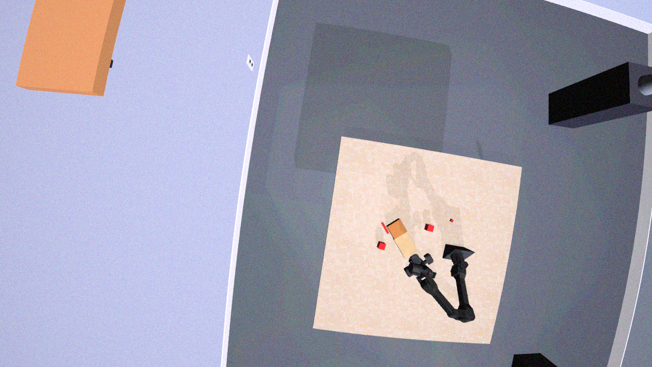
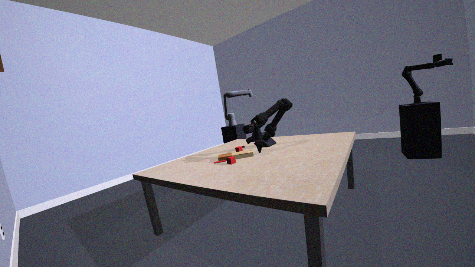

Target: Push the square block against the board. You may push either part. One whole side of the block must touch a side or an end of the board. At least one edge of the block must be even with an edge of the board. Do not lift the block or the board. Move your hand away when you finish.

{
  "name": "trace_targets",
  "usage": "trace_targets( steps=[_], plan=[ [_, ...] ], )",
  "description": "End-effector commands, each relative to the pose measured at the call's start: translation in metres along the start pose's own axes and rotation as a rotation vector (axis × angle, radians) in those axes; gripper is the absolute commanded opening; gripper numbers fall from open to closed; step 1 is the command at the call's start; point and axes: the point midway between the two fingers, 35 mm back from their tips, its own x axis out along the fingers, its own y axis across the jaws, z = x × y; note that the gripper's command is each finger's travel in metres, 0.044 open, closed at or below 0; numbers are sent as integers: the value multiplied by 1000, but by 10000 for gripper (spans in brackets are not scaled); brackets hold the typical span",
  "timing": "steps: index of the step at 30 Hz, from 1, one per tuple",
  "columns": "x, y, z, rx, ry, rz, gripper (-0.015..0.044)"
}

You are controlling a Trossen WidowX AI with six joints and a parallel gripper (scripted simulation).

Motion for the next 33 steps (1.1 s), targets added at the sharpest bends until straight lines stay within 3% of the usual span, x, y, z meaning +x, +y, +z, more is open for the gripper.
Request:
trace_targets(
  steps=[1, 6, 12, 33],
  plan=[
    [-8, 0, 2, 0, -1, -1, 0],
    [-54, 0, 1, 4, 5, -1, 0],
    [-50, 1, 4, -14, 1, 6, 0],
    [-59, 37, 55, -744, -2, 3, 0]
  ],
)
